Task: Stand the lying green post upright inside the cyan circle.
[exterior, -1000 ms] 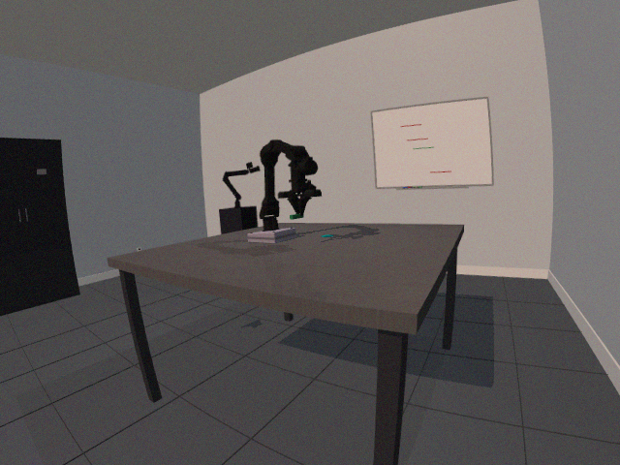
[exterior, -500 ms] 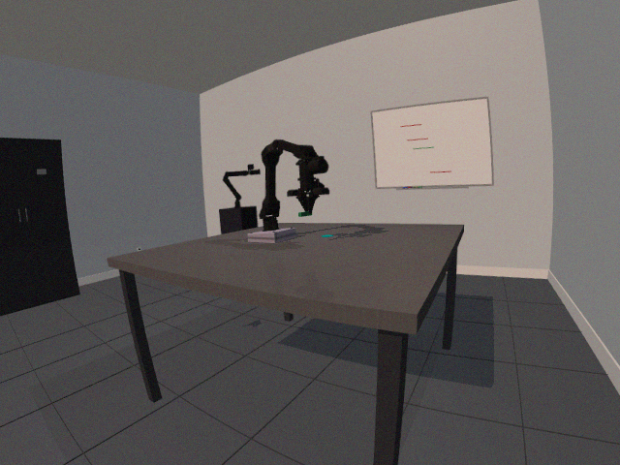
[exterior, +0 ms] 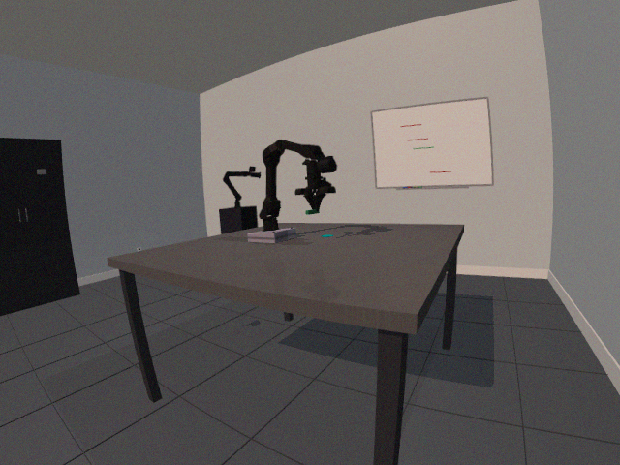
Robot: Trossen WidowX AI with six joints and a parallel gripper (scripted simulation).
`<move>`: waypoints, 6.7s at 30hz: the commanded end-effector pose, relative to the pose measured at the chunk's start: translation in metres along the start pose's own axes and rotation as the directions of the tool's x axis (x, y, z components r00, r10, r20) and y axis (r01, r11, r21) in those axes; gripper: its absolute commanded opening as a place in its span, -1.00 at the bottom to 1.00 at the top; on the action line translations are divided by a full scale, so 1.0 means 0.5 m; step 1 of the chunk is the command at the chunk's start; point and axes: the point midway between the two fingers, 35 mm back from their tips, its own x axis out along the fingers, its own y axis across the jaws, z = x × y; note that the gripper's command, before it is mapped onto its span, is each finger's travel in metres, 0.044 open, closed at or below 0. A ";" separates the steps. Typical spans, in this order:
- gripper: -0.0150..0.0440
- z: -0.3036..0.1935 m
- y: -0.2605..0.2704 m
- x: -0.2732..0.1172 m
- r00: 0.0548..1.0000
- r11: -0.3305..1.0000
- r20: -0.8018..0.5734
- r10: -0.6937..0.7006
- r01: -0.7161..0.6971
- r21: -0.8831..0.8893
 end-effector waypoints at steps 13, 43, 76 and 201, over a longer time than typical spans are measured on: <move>-0.42 0.101 0.027 -0.011 1.000 0.998 0.010 0.000 0.000 0.055; -0.42 0.265 0.115 -0.024 1.000 0.988 0.017 0.007 -0.009 0.152; -0.42 0.326 0.138 0.000 0.987 0.968 0.163 0.006 -0.047 0.248; -0.42 0.313 0.068 0.039 0.511 0.929 0.836 -0.201 -0.170 0.328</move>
